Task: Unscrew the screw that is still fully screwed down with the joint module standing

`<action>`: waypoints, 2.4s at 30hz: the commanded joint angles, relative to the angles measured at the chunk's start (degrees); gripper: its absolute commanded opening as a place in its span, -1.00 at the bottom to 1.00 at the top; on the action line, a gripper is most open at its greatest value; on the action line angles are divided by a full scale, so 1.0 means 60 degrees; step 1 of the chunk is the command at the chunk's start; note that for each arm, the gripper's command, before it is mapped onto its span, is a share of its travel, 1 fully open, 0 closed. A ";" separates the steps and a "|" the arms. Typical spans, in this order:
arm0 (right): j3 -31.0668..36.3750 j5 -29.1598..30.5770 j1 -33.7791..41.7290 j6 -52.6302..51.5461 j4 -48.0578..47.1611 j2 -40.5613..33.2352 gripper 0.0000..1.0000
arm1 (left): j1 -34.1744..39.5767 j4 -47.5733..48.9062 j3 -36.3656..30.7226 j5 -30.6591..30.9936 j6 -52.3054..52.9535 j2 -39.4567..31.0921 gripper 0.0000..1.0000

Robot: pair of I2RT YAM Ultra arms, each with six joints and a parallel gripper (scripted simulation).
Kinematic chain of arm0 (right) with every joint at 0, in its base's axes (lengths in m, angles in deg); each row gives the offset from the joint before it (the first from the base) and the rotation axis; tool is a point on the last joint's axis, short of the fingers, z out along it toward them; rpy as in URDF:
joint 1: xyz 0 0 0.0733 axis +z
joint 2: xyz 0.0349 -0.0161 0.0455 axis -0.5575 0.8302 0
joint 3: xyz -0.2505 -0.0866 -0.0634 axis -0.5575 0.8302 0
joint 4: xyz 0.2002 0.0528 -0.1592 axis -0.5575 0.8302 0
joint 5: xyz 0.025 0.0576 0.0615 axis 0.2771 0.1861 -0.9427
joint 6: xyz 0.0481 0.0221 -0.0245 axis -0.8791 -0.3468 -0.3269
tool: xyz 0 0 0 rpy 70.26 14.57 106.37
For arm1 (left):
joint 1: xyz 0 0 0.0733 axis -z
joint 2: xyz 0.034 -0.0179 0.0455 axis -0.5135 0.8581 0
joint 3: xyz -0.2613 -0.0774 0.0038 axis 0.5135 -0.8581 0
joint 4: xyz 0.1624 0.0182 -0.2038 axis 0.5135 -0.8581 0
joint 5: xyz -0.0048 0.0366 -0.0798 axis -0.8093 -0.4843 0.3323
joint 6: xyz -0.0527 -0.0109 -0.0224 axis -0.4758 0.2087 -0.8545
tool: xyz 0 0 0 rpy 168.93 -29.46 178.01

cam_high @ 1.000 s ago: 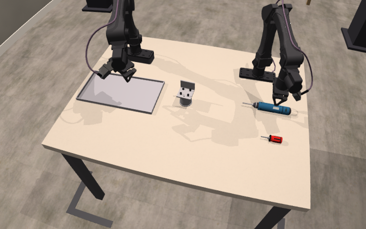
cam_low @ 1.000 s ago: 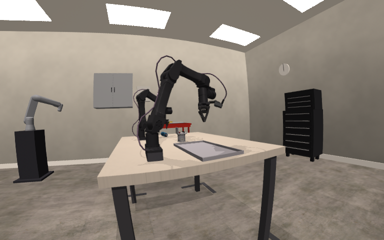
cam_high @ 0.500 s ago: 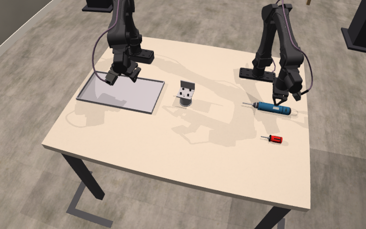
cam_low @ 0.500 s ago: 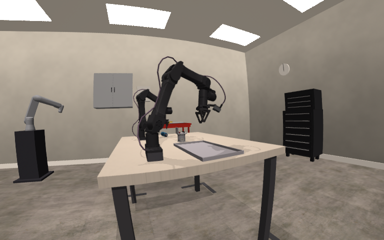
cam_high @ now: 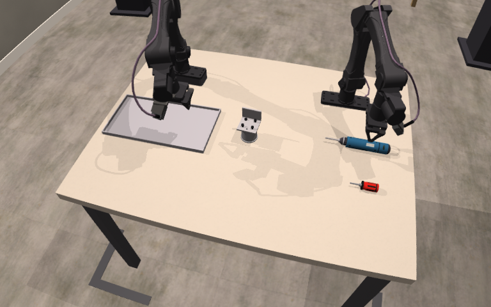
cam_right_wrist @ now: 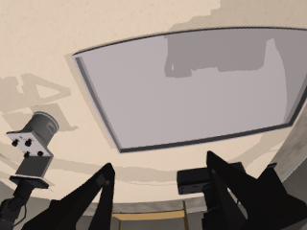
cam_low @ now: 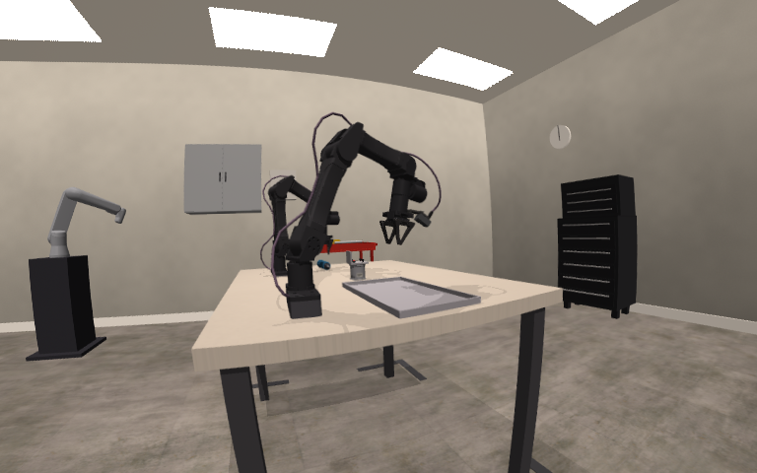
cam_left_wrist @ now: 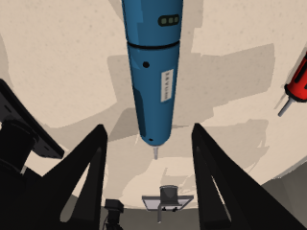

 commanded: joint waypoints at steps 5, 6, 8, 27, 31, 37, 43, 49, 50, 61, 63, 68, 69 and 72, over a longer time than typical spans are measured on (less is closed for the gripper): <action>-0.0364 -0.0501 0.0113 0.0924 0.0042 -0.0068 0.72 | 0.0003 -0.0186 0.0305 -0.0100 -0.0089 -0.0212 0.30; -0.0367 -0.0610 0.0130 0.1123 -0.0027 0.0006 0.72 | 0.0003 -0.0186 0.0305 -0.0100 -0.0089 -0.0212 0.30; -0.0353 -0.0814 0.0141 0.1500 -0.0130 0.0159 0.72 | 0.0003 -0.0186 0.0305 -0.0100 -0.0089 -0.0212 0.30; -0.0416 -0.2261 0.0222 0.4233 -0.0196 0.0538 0.72 | 0.0003 -0.0186 0.0305 -0.0100 -0.0089 -0.0212 0.30; -0.0434 -0.2669 0.0246 0.5003 -0.0155 0.0646 0.72 | 0.0003 -0.0186 0.0305 -0.0100 -0.0089 -0.0212 0.30; -0.0513 -0.2997 0.0232 0.5636 -0.0002 0.0756 0.72 | 0.0003 -0.0186 0.0305 -0.0100 -0.0089 -0.0212 0.30; -0.0490 -0.3402 0.0285 0.6398 -0.0214 0.0857 0.72 | 0.0003 -0.0186 0.0305 -0.0100 -0.0089 -0.0212 0.30; -0.0501 -0.4015 0.0316 0.7544 -0.0139 0.1010 0.72 | 0.0003 -0.0186 0.0305 -0.0100 -0.0089 -0.0212 0.30; -0.0511 -0.4118 0.0320 0.7739 -0.0099 0.1044 0.72 | 0.0003 -0.0186 0.0305 -0.0100 -0.0089 -0.0212 0.30; -0.0560 -0.4750 0.0358 0.8934 -0.0248 0.1223 0.72 | 0.0003 -0.0186 0.0305 -0.0100 -0.0089 -0.0212 0.30; -0.0555 -0.4955 0.0369 0.9310 -0.0227 0.1267 0.72 | 0.0003 -0.0186 0.0305 -0.0100 -0.0089 -0.0212 0.30; -0.0592 -0.5470 0.0403 1.0276 -0.0067 0.1422 0.72 | 0.0003 -0.0186 0.0305 -0.0100 -0.0089 -0.0212 0.30; -0.0617 -0.5479 0.0386 1.0301 -0.0040 0.1446 0.72 | 0.0003 -0.0186 0.0305 -0.0100 -0.0089 -0.0212 0.30; -0.0655 -0.5490 0.0352 1.0337 0.0001 0.1481 0.72 | 0.0003 -0.0186 0.0305 -0.0100 -0.0089 -0.0212 0.30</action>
